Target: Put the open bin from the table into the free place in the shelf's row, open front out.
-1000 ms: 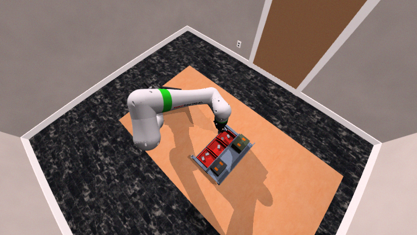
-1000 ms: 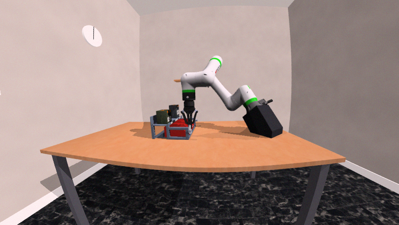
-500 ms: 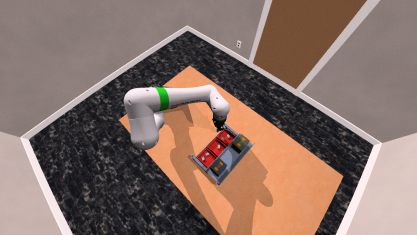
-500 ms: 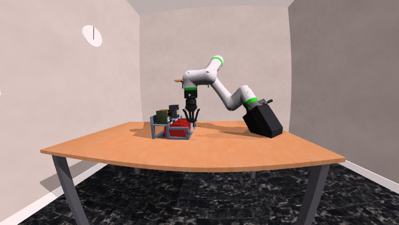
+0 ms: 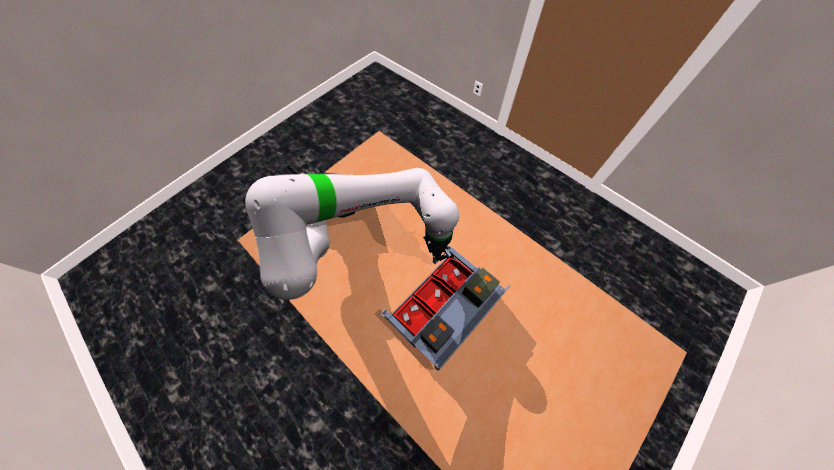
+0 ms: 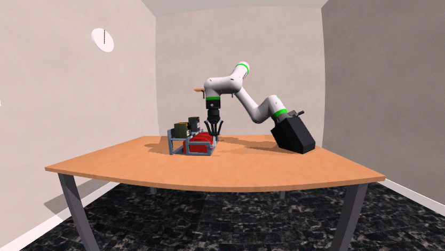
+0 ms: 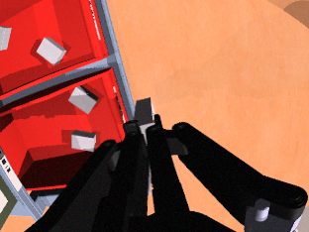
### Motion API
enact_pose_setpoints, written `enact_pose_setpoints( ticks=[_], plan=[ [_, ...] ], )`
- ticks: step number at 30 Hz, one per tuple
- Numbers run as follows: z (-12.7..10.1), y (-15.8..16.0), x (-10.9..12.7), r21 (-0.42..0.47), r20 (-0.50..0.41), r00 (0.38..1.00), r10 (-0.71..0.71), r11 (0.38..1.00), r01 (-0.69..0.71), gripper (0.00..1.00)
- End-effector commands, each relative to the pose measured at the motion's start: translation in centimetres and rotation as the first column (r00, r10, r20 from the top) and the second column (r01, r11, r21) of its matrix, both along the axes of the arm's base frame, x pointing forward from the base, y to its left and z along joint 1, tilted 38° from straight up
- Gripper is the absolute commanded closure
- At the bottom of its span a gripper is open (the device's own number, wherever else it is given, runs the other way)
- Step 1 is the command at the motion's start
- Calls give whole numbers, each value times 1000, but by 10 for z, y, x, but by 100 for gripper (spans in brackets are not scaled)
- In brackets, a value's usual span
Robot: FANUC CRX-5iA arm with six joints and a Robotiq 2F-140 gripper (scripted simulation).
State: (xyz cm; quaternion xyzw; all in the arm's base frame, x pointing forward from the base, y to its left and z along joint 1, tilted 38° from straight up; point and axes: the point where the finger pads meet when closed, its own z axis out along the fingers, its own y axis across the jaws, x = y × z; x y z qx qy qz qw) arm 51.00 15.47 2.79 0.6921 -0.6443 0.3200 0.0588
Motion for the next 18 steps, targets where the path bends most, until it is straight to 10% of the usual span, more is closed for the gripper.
enact_pose_setpoints(
  ticks=[1, 18],
  plan=[
    [3, 2, -1, 0, 0, 1000, 0, 1000, 0, 100],
    [39, 25, -18, 0, 0, 1000, 0, 1000, 0, 100]
  ],
)
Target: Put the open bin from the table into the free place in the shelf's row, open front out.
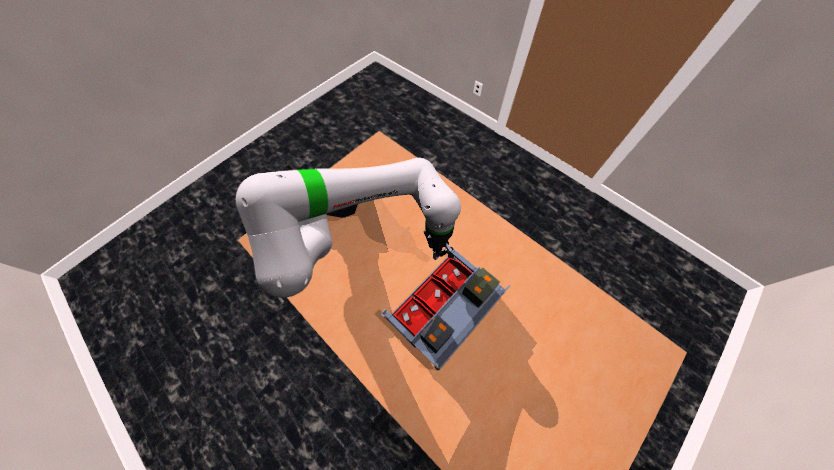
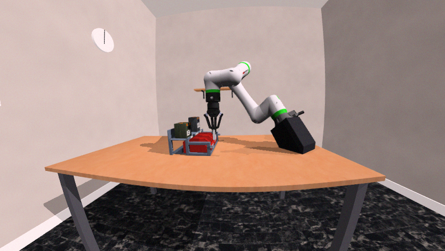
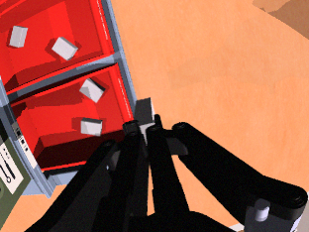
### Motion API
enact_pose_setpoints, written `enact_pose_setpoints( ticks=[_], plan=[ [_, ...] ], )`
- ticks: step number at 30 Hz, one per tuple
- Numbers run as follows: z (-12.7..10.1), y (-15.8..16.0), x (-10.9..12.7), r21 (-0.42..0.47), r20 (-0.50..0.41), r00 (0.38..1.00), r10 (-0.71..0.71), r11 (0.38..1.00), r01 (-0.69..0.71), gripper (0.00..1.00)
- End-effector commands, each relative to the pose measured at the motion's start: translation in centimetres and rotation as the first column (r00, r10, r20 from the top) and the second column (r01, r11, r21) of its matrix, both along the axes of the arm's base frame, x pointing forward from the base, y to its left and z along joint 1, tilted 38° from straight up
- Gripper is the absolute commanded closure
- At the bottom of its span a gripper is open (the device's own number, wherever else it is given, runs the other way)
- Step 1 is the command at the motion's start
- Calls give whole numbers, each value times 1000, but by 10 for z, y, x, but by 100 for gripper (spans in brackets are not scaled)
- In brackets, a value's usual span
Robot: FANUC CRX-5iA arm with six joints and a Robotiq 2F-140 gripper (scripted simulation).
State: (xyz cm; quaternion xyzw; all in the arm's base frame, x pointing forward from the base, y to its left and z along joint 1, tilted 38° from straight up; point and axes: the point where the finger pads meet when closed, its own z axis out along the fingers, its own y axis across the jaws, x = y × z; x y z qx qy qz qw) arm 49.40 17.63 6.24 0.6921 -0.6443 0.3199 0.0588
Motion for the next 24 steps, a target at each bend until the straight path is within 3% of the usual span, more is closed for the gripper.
enact_pose_setpoints(
  ticks=[1, 24],
  plan=[
    [7, 4, -3, 0, 0, 1000, 0, 1000, 0, 100],
    [12, 7, -5, 0, 0, 1000, 0, 1000, 0, 100]
  ],
)
